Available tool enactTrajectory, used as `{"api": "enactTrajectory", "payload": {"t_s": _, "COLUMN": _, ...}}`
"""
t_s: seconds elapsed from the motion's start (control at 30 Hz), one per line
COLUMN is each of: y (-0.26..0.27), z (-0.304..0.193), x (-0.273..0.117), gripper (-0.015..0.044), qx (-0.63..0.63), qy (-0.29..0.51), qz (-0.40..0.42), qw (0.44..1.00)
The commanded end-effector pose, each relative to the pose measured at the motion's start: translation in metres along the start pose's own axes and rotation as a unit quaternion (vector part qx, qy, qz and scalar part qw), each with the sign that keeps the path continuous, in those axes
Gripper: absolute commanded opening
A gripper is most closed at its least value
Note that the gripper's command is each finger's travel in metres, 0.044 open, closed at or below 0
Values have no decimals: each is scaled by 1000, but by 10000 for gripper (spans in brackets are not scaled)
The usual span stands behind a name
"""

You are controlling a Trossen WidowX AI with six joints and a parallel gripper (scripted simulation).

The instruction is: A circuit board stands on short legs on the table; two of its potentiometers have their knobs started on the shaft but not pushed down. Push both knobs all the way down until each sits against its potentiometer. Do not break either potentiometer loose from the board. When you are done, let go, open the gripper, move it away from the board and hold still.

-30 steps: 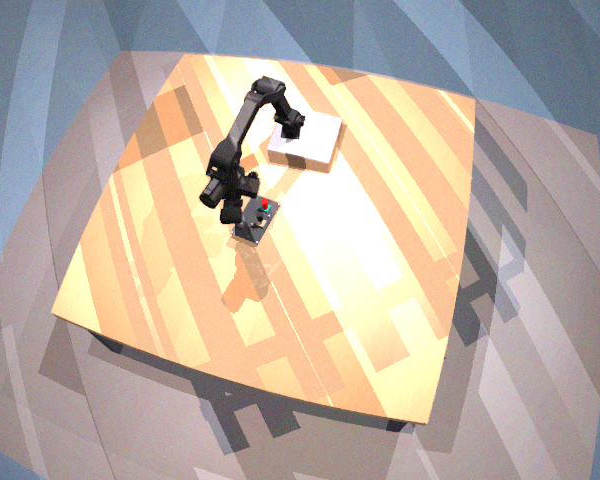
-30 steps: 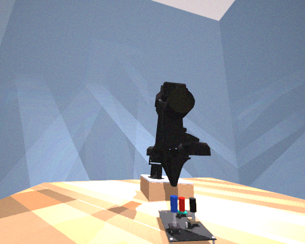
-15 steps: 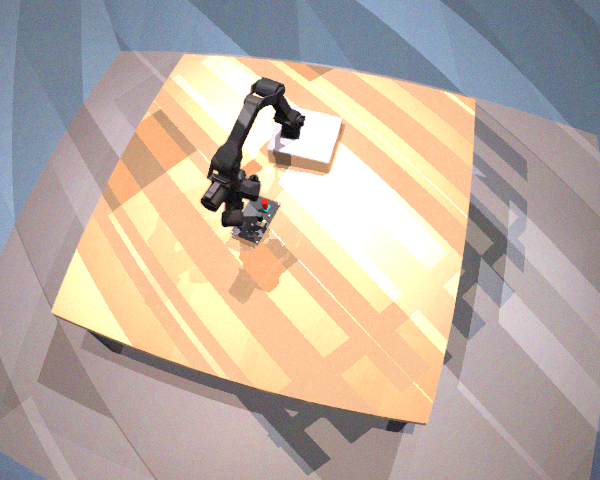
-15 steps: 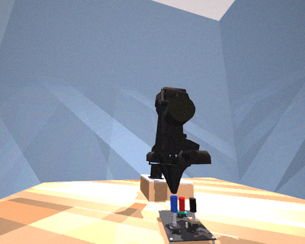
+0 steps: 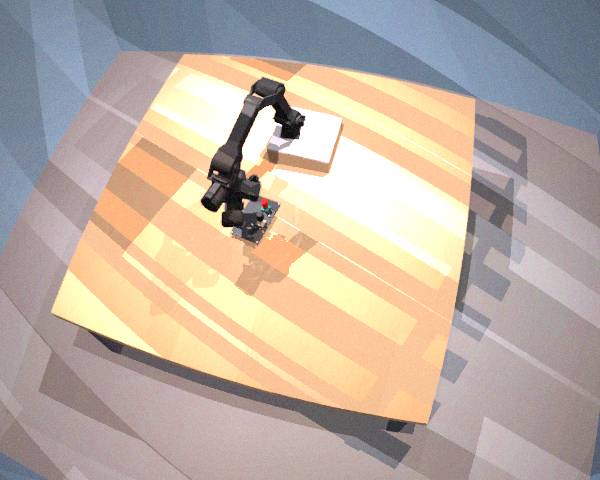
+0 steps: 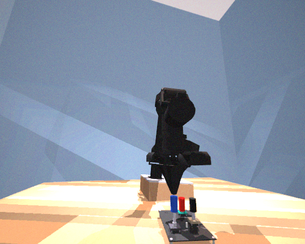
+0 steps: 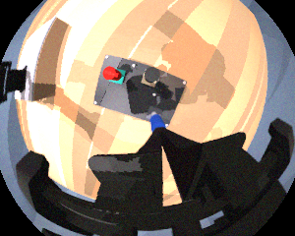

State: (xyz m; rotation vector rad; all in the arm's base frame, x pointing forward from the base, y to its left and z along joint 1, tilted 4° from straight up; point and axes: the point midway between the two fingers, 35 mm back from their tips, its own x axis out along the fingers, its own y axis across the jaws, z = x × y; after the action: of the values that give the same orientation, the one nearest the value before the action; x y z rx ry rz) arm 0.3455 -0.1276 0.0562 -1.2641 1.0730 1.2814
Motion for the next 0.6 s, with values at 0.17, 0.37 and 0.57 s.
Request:
{"api": "enactTrajectory", "payload": {"t_s": 0.17, "y": 0, "z": 0, "x": 3, "gripper": 0, "qx": -1, "qy": 1, "qz": 1, "qw": 1000}}
{"api": "enactTrajectory", "payload": {"t_s": 0.37, "y": 0, "z": 0, "x": 5, "gripper": 0, "qx": -1, "qy": 1, "qz": 1, "qw": 1000}}
{"api": "enactTrajectory", "payload": {"t_s": 0.57, "y": 0, "z": 0, "x": 6, "gripper": 0, "qx": -1, "qy": 1, "qz": 1, "qw": 1000}}
